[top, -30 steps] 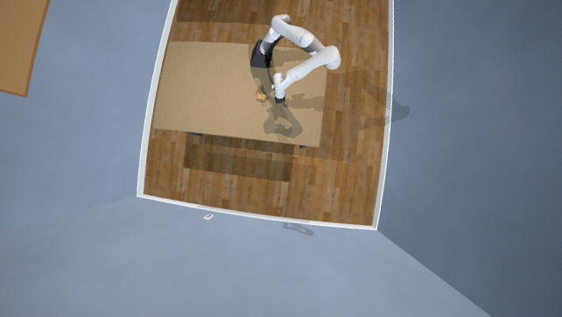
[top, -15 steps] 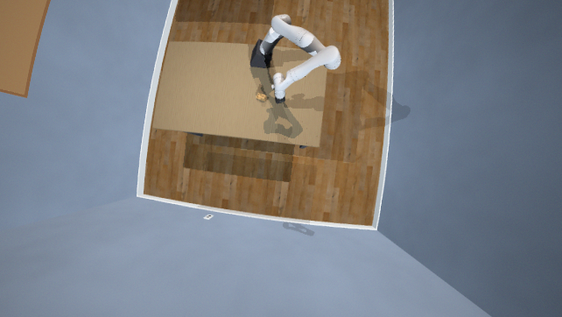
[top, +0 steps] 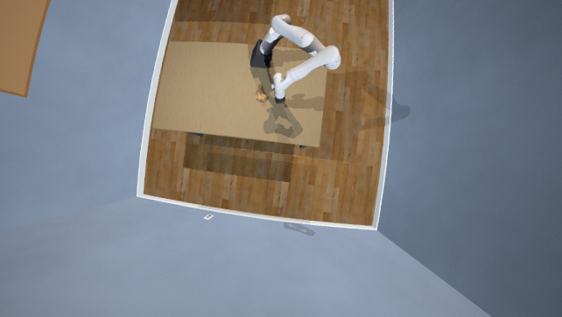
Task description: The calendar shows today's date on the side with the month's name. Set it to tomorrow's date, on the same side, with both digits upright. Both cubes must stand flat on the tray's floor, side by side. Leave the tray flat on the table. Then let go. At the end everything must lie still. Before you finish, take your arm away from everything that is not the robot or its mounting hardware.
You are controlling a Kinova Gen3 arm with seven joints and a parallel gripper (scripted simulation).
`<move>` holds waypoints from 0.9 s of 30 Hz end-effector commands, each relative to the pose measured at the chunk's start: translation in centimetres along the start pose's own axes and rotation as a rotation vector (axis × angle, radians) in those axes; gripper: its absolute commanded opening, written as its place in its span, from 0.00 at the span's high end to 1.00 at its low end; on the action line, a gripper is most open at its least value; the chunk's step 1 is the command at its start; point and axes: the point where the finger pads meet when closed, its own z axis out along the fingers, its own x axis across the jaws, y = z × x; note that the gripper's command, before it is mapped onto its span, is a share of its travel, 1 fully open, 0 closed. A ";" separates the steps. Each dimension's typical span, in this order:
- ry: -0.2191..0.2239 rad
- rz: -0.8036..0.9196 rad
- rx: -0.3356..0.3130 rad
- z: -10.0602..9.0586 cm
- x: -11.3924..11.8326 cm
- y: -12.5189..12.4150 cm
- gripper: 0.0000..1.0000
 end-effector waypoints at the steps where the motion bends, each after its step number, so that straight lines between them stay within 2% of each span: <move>1: 0.000 0.000 -0.002 -0.1 0.0 0.1 0.40; 27: 0.000 0.000 -0.002 0.3 0.0 0.1 0.40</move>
